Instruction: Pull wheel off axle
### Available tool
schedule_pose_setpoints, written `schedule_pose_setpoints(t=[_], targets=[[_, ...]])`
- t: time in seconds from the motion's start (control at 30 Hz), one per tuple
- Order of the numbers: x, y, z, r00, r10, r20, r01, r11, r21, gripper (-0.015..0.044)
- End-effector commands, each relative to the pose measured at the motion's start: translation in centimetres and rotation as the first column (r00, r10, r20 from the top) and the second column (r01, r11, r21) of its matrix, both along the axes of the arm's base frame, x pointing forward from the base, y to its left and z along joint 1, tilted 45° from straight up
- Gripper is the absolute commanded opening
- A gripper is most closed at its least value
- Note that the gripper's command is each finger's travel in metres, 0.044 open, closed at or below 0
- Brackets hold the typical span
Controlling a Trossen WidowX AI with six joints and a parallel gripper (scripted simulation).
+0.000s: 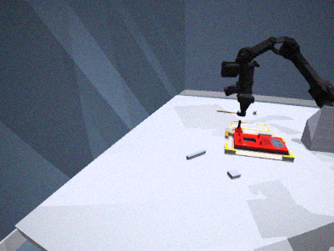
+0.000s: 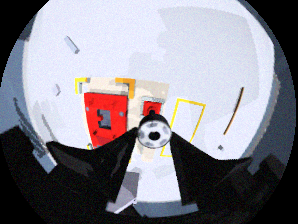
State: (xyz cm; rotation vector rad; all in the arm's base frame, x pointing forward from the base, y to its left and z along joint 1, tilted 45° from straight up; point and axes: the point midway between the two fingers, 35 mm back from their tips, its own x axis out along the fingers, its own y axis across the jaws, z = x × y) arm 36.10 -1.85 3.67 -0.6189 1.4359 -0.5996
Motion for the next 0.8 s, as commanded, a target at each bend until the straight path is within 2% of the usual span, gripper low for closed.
schedule_pose_setpoints(t=[0.0,0.1,0.77], targets=[[-0.1,1.1,1.1,1.000,-0.001,0.011,0.001,1.000,0.006,0.0000],[-0.1,0.3,0.7,1.000,0.005,0.004,-0.005,1.000,0.002,0.0000],[-5.2,-5.4,7.0,1.000,0.000,0.008,0.000,1.000,0.003,0.0000]])
